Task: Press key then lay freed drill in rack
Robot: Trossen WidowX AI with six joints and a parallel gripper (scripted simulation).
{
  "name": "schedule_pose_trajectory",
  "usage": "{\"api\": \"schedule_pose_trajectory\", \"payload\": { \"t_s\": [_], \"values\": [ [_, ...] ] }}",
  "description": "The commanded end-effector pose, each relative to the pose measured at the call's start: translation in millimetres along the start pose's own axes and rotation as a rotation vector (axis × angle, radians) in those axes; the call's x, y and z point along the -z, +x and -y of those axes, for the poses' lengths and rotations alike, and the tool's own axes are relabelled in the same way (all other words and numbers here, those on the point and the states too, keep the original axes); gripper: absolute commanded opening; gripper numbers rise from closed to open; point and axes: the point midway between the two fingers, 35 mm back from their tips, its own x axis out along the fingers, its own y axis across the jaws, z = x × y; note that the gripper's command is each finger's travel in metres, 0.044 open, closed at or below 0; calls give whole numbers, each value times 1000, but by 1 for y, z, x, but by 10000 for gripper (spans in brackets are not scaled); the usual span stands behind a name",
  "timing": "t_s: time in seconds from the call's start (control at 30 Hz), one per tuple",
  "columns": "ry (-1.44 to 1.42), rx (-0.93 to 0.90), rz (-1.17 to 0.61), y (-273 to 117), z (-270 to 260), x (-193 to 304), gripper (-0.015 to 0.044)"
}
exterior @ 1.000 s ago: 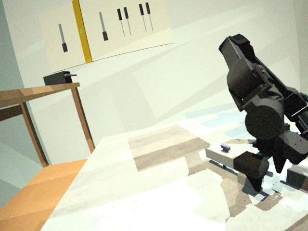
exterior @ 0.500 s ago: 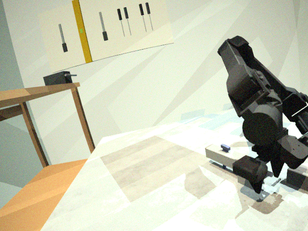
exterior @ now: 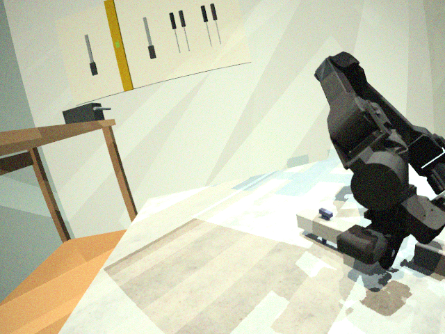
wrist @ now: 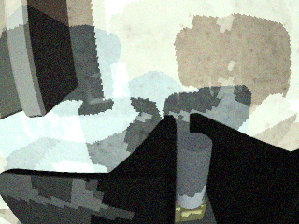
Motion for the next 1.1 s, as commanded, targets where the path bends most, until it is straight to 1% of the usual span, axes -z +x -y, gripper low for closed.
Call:
{"api": "schedule_pose_trajectory", "payload": {
  "t_s": [0.0, 0.5, 1.07],
  "values": [
    [3, 5, -1, 0, 1, 0, 0],
    [-5, 1, -5, -1, 0, -11, 0],
    [-4, 1, -4, -3, 2, -36, 0]
  ]
}}
